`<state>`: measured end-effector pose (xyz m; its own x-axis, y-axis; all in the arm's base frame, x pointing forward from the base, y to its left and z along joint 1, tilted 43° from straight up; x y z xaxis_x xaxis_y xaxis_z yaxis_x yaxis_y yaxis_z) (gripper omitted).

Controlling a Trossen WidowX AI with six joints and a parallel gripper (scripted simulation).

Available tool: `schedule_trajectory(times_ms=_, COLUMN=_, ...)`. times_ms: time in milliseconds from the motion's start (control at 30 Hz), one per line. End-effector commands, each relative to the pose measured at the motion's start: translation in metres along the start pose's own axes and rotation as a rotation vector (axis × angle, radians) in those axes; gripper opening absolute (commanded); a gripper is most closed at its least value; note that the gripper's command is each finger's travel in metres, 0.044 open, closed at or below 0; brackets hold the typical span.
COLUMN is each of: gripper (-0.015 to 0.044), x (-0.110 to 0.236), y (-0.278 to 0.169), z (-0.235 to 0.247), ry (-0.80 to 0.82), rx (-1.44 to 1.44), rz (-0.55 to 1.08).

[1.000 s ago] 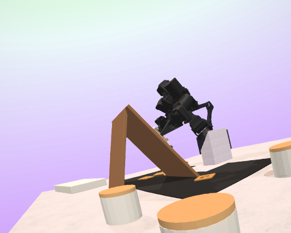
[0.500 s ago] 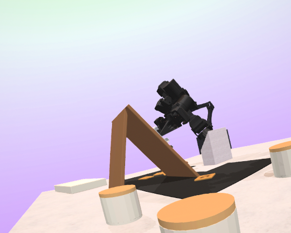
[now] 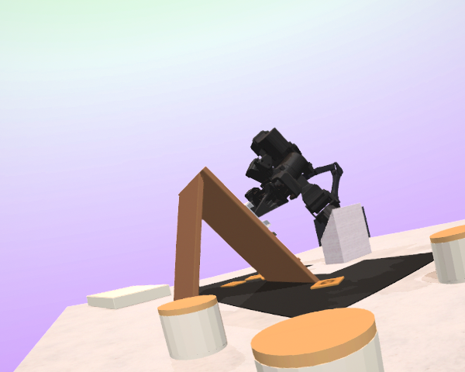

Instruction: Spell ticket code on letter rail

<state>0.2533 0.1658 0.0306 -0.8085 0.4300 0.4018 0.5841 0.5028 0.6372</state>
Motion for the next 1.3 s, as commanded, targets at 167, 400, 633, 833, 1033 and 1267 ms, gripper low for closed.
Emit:
schedule_trajectory(times_ms=167, gripper=0.0, x=0.0, y=-0.001, z=-0.006, ry=0.003, rx=0.004, rz=0.001)
schedule_trajectory(times_ms=400, gripper=0.0, x=0.0, y=0.0, z=-0.01, ry=0.003, rx=0.004, rz=0.001)
schedule_trajectory(times_ms=633, gripper=0.0, x=0.0, y=0.0, z=-0.014, ry=0.003, rx=0.005, rz=0.001)
schedule_trajectory(times_ms=833, gripper=0.0, x=0.0, y=0.0, z=-0.017, ry=0.002, rx=0.005, rz=0.001)
schedule_trajectory(times_ms=1033, gripper=0.0, x=0.0, y=0.0, z=-0.021, ry=0.002, rx=0.005, rz=0.001)
schedule_trajectory(times_ms=1267, gripper=0.0, x=0.0, y=0.0, z=-0.025, ry=0.002, rx=0.005, rz=0.002)
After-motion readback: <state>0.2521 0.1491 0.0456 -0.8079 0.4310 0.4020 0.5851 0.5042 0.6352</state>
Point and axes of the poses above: the point midway between the two fingers, 35 mm back from their tips, its own x axis back along the fingers, its own z axis across the jaws, y = z × x, the point moved 9 cm from there along x, back along the fingers, and after that the axes turned 1 degree about -x, right-handed, at the moved point
